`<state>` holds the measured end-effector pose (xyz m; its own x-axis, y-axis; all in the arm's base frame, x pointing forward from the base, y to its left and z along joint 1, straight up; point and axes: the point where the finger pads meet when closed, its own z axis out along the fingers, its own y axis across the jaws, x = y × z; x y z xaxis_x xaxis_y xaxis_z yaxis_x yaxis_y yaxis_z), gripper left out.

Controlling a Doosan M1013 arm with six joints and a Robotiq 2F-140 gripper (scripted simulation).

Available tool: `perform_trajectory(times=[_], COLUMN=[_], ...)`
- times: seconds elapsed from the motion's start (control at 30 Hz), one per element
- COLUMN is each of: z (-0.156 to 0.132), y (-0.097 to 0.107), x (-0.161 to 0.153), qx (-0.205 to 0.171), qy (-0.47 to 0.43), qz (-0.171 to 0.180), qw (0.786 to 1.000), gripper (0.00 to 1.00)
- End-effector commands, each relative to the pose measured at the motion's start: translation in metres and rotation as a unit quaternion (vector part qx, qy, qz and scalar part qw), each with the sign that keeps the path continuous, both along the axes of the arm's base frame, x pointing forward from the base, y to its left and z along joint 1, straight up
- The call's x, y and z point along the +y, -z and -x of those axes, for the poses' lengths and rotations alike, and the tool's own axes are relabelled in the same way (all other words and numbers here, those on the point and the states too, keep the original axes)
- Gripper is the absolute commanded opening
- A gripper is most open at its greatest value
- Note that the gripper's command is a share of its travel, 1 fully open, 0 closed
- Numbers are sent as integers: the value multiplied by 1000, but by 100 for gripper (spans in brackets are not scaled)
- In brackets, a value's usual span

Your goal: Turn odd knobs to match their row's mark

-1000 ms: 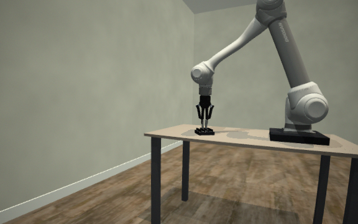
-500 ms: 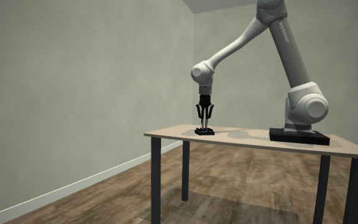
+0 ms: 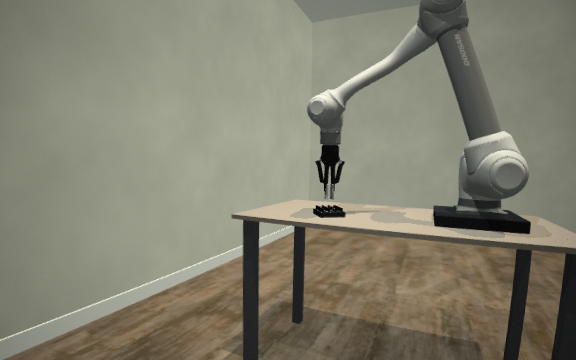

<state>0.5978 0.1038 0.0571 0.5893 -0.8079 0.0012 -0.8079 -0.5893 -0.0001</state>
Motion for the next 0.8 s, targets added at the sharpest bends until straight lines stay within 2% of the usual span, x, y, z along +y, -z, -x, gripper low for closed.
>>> perform_trajectory(times=[0.0,0.53,0.77], z=[0,0,0], y=[-2,-2,-3], x=[0,0,0], qx=[0,0,0], qy=[0,-3,-43], qz=[0,0,0], qw=[1000,1000,999], gripper=[12,12,12])
